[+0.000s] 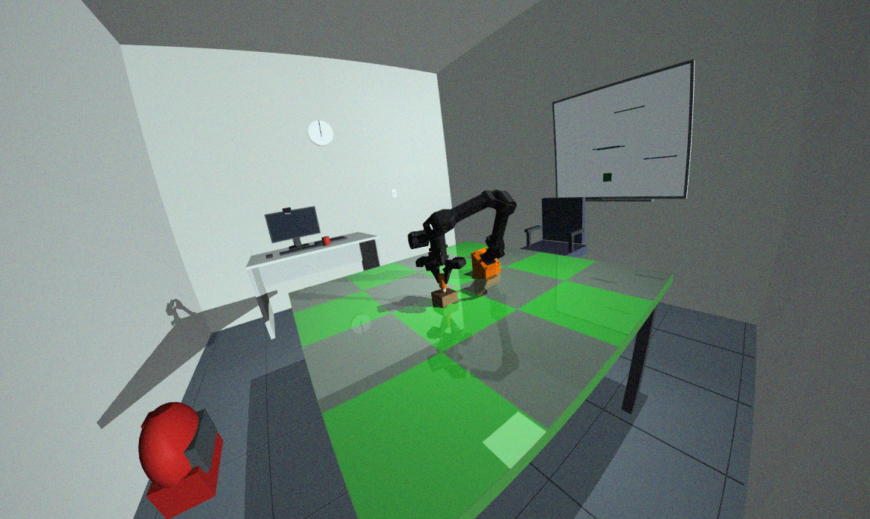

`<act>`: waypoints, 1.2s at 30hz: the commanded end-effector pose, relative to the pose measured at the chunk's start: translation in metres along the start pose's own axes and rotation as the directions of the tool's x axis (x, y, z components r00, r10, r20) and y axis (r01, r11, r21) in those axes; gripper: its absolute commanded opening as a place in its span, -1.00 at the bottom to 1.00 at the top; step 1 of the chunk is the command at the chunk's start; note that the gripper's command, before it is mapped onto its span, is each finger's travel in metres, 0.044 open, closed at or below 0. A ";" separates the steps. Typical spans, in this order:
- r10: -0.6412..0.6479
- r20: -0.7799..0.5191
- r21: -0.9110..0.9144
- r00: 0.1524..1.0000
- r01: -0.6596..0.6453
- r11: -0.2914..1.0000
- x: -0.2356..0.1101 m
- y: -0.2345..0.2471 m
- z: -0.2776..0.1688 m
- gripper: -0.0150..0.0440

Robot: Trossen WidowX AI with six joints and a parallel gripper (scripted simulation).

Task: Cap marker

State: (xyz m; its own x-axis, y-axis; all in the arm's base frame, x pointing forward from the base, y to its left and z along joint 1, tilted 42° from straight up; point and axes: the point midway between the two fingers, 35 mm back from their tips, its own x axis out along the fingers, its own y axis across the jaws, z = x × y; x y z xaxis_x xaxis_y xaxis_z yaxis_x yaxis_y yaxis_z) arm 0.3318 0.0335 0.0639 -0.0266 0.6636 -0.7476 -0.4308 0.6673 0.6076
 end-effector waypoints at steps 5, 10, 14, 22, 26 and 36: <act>0.000 0.000 -0.001 1.000 0.000 1.000 0.000 0.000 0.000 0.31; 0.000 0.000 -0.001 1.000 0.000 1.000 0.000 0.000 0.000 0.75; 0.000 0.000 -0.001 1.000 0.000 1.000 0.000 0.000 0.000 1.00; -0.002 -0.002 0.001 1.000 0.002 1.000 -0.073 -0.001 0.000 1.00; -0.002 -0.002 0.016 1.000 0.002 1.000 -0.074 -0.001 -0.001 0.91; 0.001 0.003 0.449 1.000 -0.002 0.893 -0.065 0.001 -0.004 0.02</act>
State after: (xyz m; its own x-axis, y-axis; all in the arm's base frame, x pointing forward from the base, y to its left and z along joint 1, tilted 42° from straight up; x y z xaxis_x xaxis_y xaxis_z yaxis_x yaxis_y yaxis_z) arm 0.3297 -0.0111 0.1111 -0.0297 0.6656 -0.7457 -0.0243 0.7453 0.6663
